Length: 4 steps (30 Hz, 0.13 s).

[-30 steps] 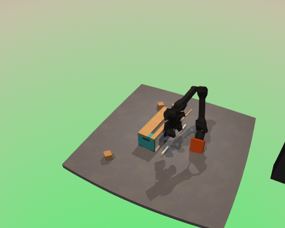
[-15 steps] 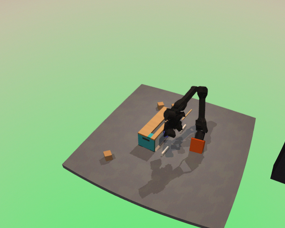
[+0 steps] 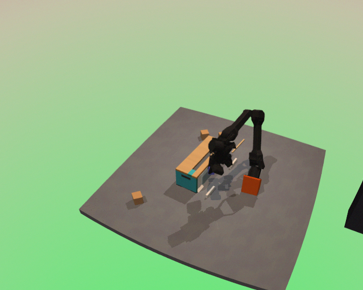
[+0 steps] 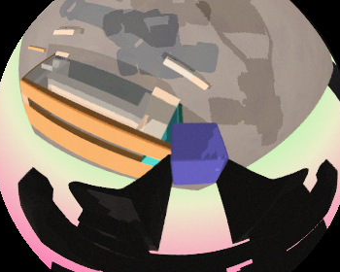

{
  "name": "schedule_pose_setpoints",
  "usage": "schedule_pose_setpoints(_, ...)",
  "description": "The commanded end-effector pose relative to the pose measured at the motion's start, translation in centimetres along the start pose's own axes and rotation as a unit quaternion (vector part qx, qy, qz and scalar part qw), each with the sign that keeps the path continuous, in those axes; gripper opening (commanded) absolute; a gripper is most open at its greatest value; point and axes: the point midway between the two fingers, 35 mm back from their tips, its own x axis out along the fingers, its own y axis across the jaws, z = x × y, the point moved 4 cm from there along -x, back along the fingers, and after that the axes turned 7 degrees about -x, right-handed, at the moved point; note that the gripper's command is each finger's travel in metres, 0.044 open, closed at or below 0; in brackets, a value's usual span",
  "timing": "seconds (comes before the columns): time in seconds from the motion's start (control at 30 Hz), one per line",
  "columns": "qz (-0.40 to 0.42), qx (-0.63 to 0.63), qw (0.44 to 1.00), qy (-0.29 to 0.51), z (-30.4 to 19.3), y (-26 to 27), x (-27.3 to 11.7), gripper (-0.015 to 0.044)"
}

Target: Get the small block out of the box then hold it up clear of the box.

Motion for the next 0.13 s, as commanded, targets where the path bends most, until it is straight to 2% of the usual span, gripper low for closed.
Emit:
schedule_pose_setpoints(0.0,-0.002,-0.003,1.000,-0.001,0.05,-0.06,-0.02,0.0000)
schedule_pose_setpoints(0.1,-0.002,-0.003,1.000,-0.001,0.05,-0.06,-0.02,0.0000)
